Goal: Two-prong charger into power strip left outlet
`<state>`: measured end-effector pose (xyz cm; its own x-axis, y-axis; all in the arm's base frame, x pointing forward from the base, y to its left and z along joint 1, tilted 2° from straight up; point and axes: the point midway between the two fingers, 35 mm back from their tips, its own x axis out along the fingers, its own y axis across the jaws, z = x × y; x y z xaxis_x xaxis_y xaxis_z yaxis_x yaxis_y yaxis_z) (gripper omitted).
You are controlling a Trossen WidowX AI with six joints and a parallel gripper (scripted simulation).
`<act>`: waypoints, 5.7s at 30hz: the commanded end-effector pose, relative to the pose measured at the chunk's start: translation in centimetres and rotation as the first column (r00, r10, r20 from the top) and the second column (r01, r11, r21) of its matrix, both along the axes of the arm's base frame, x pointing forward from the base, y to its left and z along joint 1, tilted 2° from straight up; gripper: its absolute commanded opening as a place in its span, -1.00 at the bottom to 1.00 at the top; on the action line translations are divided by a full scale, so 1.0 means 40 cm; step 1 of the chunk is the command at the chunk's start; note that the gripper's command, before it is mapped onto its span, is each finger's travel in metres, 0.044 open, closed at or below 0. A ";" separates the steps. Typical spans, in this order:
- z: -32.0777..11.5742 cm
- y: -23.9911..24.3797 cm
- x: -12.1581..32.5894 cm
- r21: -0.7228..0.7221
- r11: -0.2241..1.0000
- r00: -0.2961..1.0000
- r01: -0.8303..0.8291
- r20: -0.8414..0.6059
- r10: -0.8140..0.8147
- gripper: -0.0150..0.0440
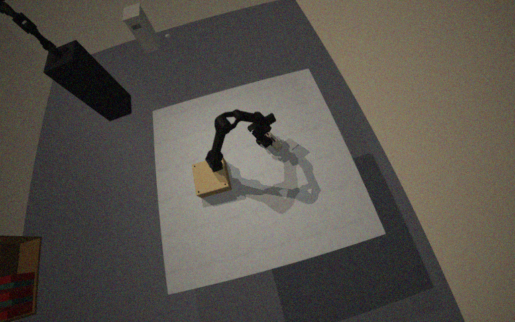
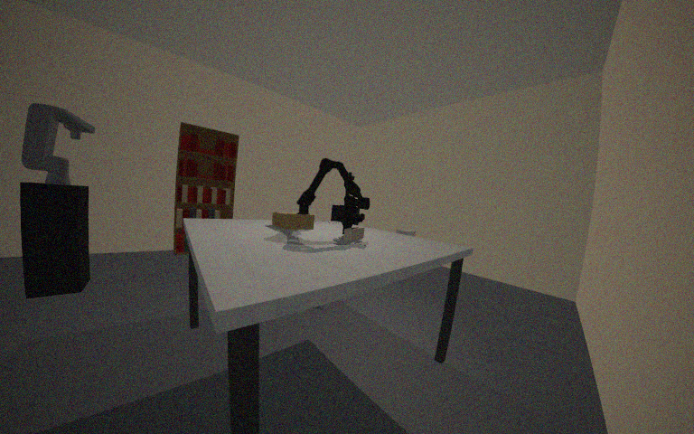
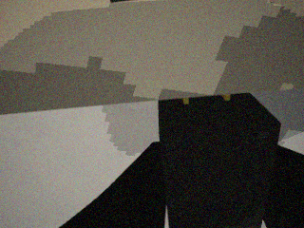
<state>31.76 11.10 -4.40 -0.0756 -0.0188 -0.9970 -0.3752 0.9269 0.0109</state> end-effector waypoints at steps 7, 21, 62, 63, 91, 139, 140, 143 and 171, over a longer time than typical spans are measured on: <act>0.003 0.006 0.009 0.005 1.000 1.000 0.006 0.002 -0.006 -0.49; 0.004 0.009 0.017 0.005 1.000 1.000 0.006 0.003 -0.006 -0.49; 0.005 0.022 0.051 0.006 1.000 1.000 0.006 0.004 -0.006 -0.49; 0.005 0.023 0.052 0.006 1.000 1.000 0.006 0.004 -0.006 -0.49; 0.000 0.013 0.033 -0.012 1.000 0.999 0.005 -0.033 -0.005 -0.49; 0.000 0.007 0.019 -0.004 1.000 1.000 0.005 -0.016 -0.005 1.00; 0.000 0.007 0.019 -0.004 1.000 1.000 0.005 -0.015 -0.005 1.00; 0.000 0.006 0.017 -0.003 1.000 1.000 0.005 -0.013 -0.005 1.00; -0.001 -0.005 -0.011 0.003 1.000 1.000 0.006 -0.003 -0.006 1.00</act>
<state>31.49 10.92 -4.58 -0.0839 -0.0219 -0.9962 -0.3671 0.9301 0.0105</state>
